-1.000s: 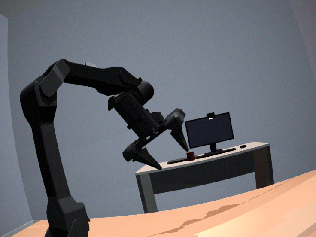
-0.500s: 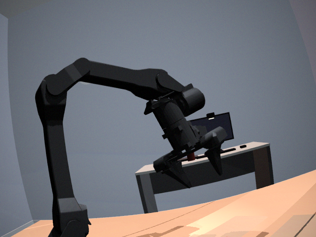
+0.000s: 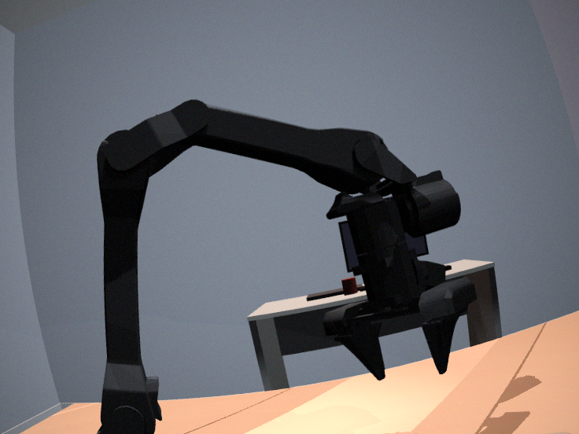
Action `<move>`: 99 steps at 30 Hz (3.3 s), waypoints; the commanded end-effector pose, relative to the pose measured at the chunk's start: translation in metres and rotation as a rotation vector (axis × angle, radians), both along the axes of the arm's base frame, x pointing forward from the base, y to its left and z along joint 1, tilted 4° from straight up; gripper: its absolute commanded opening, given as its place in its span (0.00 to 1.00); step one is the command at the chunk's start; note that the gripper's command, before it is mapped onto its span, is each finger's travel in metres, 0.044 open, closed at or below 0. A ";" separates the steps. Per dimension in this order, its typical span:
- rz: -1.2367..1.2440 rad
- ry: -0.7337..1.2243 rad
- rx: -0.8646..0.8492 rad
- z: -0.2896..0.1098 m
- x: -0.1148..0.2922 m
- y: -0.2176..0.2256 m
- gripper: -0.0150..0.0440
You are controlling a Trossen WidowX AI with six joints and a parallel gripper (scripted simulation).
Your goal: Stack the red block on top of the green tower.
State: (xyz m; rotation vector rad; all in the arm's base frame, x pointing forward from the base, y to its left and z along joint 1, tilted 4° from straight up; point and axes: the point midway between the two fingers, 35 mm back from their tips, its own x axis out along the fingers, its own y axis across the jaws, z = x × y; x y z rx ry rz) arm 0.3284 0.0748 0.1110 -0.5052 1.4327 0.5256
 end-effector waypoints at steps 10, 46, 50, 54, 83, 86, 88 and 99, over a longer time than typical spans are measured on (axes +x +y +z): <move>-0.049 0.071 0.026 -0.022 -0.003 -0.024 1.00; -0.049 0.072 0.026 -0.103 -0.007 -0.020 1.00; -0.049 0.072 0.026 -0.109 -0.007 -0.019 1.00; -0.049 0.072 0.026 -0.110 -0.007 -0.019 1.00; -0.049 0.072 0.026 -0.109 -0.007 -0.019 0.48; -0.049 0.072 0.026 -0.105 -0.007 -0.020 0.38; -0.049 0.072 0.026 -0.097 -0.007 -0.020 0.29; -0.049 0.072 0.026 -0.038 -0.007 -0.024 0.25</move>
